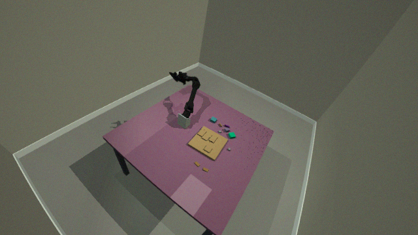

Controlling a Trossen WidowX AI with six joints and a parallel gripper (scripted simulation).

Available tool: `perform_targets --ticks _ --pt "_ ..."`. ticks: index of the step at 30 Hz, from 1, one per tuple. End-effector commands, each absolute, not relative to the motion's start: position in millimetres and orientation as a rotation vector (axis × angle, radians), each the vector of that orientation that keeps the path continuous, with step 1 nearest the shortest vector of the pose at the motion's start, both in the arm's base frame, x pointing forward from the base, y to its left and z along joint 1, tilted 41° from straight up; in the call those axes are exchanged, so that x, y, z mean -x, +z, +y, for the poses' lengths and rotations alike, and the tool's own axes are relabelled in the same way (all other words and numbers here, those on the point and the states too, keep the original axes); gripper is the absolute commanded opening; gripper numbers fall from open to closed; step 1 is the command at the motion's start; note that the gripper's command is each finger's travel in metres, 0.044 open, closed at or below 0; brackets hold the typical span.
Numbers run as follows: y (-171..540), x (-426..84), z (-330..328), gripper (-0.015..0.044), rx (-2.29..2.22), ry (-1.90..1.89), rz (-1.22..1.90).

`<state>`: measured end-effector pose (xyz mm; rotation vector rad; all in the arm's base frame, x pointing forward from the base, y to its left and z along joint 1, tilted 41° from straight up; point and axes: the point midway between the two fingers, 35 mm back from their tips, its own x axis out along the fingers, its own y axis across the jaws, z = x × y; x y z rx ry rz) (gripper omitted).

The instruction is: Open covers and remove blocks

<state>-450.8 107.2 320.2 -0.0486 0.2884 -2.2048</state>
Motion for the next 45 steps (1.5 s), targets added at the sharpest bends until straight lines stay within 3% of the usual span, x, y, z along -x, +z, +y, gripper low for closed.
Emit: perform_targets --ticks 1,15,45 --pt "320 451 108 0.0374 0.049 -2.206 0.289" --pt "322 442 155 0.0006 0.046 -2.316 0.361" --pt "325 384 271 0.0000 -0.082 -2.661 0.384"
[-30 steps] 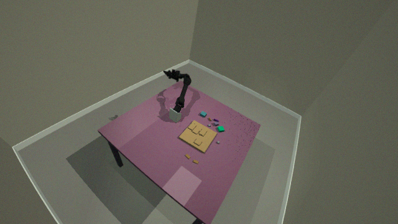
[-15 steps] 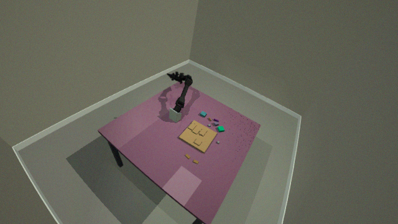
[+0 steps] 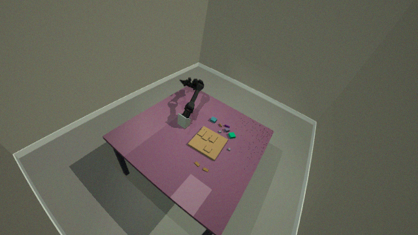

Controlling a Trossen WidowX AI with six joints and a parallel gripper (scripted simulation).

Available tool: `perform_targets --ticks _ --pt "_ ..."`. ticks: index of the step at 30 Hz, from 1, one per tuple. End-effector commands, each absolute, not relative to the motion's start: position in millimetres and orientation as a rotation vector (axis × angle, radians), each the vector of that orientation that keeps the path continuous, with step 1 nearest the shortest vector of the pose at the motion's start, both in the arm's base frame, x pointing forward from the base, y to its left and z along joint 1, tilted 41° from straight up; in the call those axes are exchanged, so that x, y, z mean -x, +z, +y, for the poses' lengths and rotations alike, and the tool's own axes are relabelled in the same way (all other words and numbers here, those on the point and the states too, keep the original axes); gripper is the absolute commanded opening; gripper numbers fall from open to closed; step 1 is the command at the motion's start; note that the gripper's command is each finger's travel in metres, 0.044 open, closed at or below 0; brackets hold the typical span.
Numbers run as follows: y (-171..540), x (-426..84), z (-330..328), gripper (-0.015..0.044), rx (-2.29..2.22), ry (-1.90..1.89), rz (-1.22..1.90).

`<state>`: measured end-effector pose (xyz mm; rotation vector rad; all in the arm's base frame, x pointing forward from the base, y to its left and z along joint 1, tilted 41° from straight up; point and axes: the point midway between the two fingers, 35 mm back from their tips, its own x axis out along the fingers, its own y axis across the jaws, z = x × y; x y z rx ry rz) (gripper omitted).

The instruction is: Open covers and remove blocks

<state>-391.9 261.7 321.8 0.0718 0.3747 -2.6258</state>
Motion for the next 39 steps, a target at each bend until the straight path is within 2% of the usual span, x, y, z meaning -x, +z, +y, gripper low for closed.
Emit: perform_targets --ticks 1,39 --pt "326 381 275 0.0000 -0.087 -2.673 0.384" --pt "331 256 396 0.0000 -0.271 -3.137 0.369"
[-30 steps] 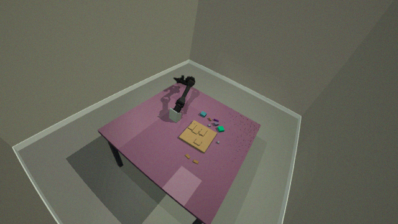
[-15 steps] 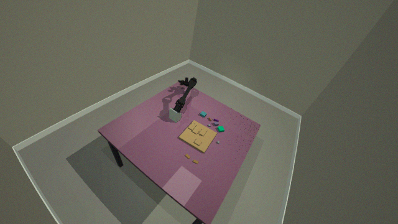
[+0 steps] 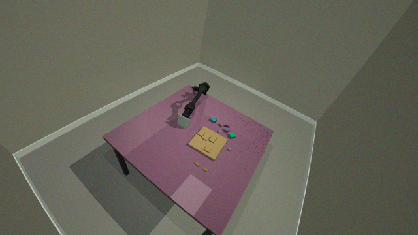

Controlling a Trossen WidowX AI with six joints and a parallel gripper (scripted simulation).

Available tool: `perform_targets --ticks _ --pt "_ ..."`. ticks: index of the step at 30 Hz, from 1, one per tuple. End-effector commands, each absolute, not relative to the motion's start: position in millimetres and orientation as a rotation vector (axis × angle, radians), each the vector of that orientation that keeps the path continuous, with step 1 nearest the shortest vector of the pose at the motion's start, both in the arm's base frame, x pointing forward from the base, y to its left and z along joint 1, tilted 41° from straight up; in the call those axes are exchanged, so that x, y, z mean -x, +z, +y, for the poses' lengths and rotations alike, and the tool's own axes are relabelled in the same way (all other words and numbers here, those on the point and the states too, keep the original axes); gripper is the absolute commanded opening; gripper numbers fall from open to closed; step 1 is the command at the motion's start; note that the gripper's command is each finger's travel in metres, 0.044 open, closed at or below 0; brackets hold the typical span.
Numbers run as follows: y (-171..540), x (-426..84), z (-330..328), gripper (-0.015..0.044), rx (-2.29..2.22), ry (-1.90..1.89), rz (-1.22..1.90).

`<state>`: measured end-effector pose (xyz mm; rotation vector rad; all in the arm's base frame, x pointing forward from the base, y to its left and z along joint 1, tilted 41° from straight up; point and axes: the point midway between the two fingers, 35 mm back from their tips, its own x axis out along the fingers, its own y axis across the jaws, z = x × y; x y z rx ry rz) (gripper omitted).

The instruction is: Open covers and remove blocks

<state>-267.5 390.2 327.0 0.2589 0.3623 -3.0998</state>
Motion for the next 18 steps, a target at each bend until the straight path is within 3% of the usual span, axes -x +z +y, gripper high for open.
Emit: perform_targets --ticks 1,18 --pt "331 252 398 0.0000 -0.276 -3.149 0.368" --pt "333 182 435 0.0000 -0.363 -3.359 0.341"
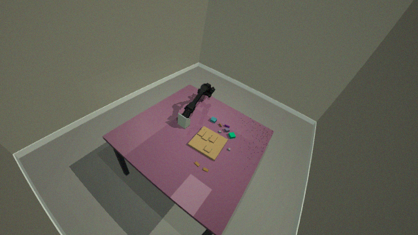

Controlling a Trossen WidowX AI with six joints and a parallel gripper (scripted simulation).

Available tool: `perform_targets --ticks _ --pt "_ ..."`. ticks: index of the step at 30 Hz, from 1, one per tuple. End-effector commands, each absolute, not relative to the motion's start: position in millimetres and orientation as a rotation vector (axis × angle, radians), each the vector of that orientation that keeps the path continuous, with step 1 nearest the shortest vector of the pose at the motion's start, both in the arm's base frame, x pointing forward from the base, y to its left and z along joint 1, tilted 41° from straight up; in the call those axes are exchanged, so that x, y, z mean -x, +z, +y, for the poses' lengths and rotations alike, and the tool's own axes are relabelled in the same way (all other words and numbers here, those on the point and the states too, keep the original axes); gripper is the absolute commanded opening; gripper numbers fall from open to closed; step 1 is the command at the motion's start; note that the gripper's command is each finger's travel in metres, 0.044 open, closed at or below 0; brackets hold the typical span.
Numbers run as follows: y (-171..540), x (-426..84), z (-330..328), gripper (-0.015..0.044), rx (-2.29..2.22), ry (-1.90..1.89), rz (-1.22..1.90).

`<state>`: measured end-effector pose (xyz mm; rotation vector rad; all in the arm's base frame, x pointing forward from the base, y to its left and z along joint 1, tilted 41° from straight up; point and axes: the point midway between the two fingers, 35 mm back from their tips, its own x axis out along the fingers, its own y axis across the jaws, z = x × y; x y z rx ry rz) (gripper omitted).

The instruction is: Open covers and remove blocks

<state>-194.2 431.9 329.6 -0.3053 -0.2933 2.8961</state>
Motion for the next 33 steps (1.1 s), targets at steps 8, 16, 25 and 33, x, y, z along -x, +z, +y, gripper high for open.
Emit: perform_targets --ticks 8,16,25,33 --pt "334 146 449 0.0000 0.322 2.756 -0.258" --pt "336 110 459 0.0000 0.333 2.655 -0.227" --pt "336 68 467 0.0000 0.344 2.542 -0.188" --pt "333 30 469 0.0000 0.355 2.446 -0.137"
